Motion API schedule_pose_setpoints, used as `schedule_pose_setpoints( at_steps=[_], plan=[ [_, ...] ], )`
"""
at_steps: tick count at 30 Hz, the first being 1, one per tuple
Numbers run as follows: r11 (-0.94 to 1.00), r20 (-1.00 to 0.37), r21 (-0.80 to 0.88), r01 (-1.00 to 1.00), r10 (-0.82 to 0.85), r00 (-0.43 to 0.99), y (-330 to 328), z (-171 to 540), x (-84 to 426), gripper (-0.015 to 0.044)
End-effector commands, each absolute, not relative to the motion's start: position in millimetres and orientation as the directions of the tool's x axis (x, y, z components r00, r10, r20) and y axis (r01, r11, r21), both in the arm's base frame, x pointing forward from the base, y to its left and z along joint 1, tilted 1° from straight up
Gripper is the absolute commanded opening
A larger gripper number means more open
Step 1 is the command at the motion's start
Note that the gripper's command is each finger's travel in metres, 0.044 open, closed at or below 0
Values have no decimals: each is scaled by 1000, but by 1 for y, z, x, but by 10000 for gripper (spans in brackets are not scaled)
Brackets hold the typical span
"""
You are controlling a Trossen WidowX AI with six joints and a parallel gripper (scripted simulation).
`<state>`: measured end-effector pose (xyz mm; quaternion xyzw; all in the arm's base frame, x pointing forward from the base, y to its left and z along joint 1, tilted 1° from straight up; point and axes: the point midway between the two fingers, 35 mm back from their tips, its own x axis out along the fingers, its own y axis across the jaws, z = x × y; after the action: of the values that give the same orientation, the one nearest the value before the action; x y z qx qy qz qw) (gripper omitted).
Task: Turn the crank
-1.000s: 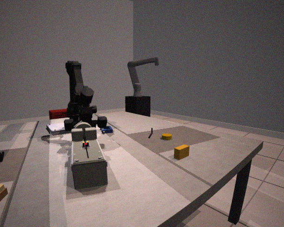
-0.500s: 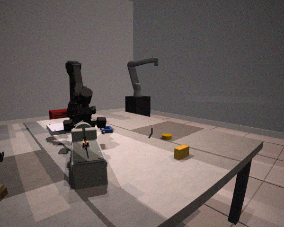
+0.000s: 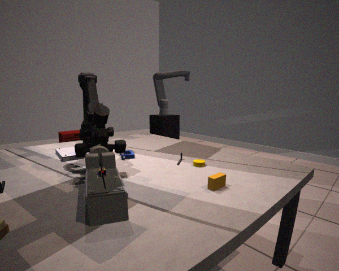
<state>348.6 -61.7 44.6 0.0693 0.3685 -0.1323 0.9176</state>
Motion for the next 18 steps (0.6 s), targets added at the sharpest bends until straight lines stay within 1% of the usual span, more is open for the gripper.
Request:
schedule_pose_setpoints(
  at_steps=[1,18],
  plan=[
    [949,-701,16,315,-214,681,-70,41,346,0],
    [949,-701,15,315,-215,680,-73,41,345,0]
  ],
)
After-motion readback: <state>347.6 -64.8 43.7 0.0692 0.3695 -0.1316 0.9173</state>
